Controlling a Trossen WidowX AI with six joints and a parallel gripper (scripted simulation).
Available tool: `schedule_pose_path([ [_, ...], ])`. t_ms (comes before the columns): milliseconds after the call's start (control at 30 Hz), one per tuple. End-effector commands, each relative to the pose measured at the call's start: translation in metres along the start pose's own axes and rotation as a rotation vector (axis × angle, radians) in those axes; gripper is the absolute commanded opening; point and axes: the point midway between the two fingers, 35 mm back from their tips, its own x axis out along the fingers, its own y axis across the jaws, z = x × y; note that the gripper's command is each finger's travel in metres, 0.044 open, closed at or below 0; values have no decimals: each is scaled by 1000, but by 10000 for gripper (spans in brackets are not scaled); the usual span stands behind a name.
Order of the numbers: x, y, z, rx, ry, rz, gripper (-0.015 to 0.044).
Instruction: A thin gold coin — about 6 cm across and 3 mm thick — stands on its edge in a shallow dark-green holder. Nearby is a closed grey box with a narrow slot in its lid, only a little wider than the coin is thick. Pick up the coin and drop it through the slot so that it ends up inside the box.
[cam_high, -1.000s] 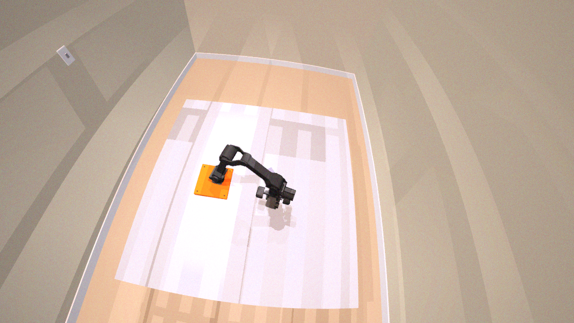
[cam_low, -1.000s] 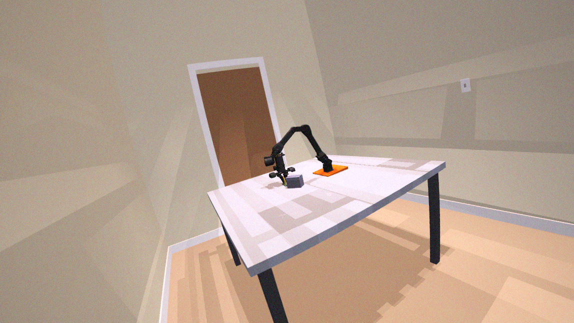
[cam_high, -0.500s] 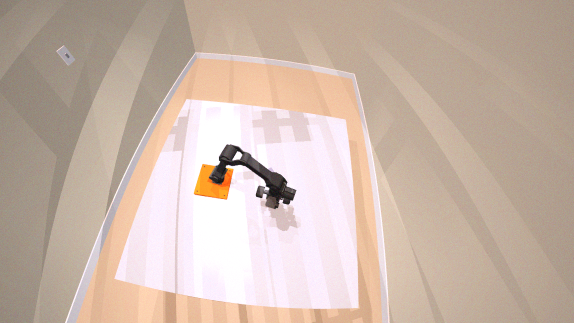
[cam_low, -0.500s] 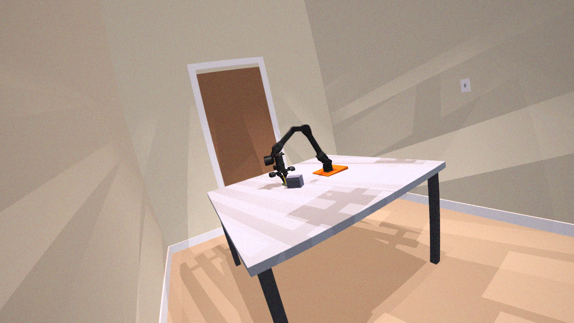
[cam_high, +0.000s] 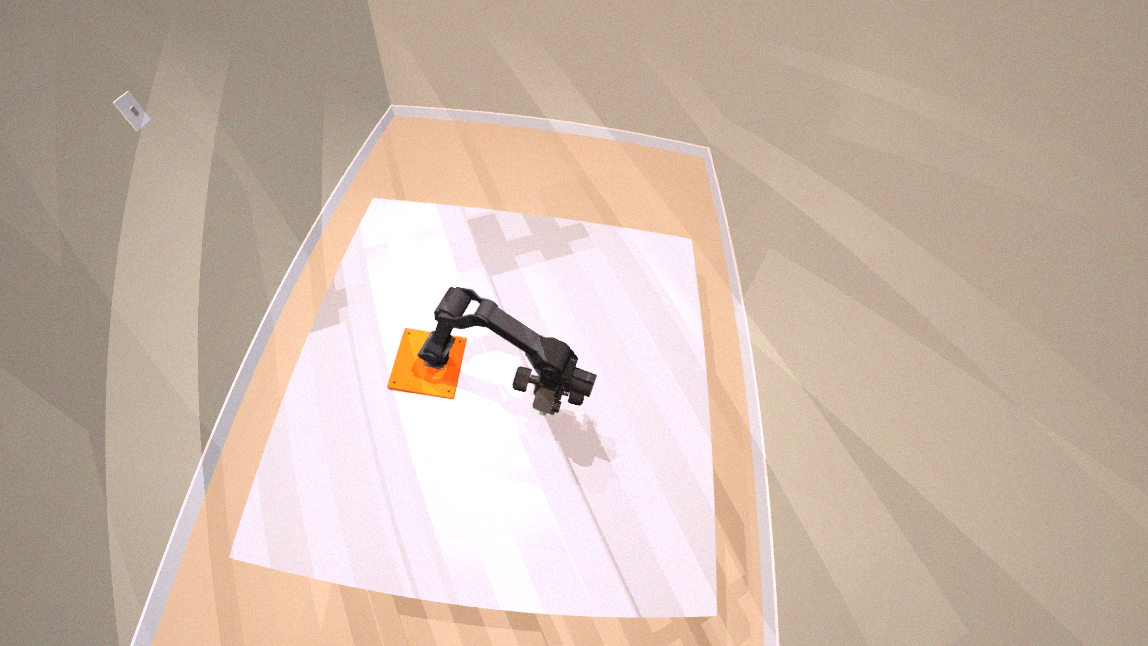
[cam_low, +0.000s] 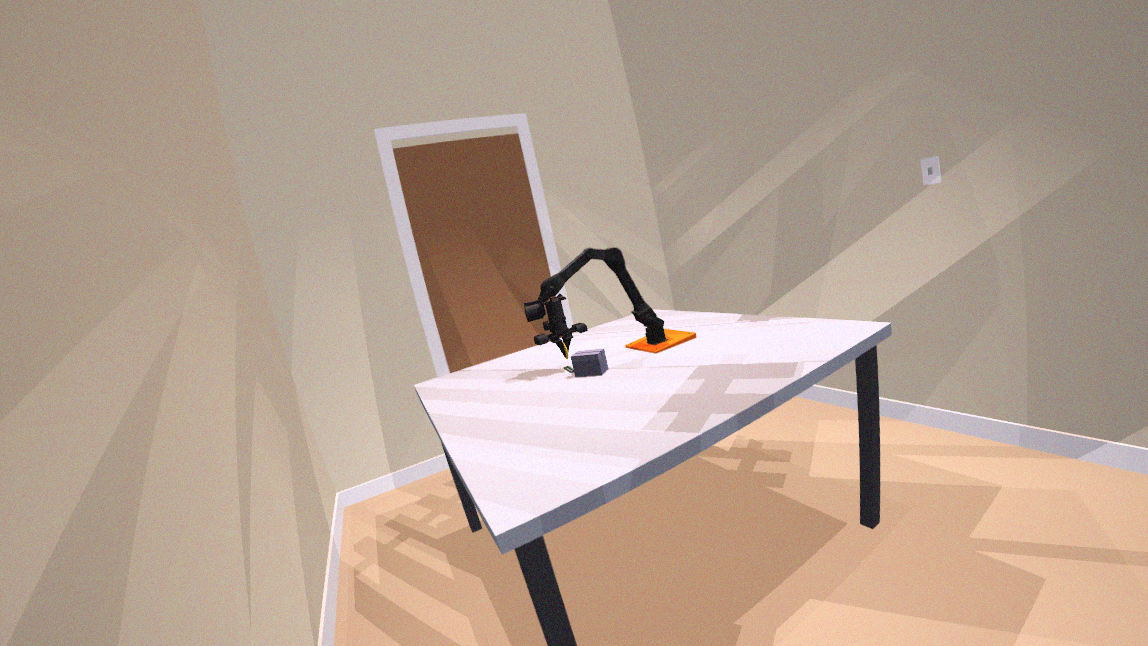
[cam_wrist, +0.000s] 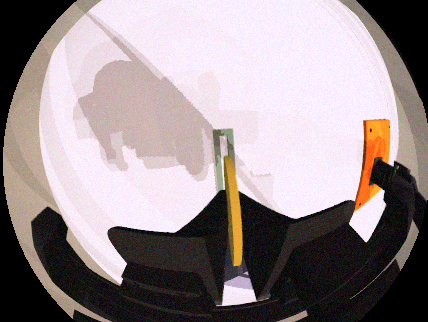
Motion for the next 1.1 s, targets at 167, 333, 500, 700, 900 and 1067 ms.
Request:
schedule_pose_path([
  [167, -28, 0, 1, 0, -5, 8, 0],
  [333, -41, -1, 0, 0, -5, 8, 0],
  [500, -52, -3, 0, 0, -5, 8, 0],
  [700, -52, -3, 0, -84, -6, 8, 0],
  [900, -52, -2, 1, -288, -6, 7, 0],
  [1067, -53, -2, 1, -459, -7, 7, 0],
])
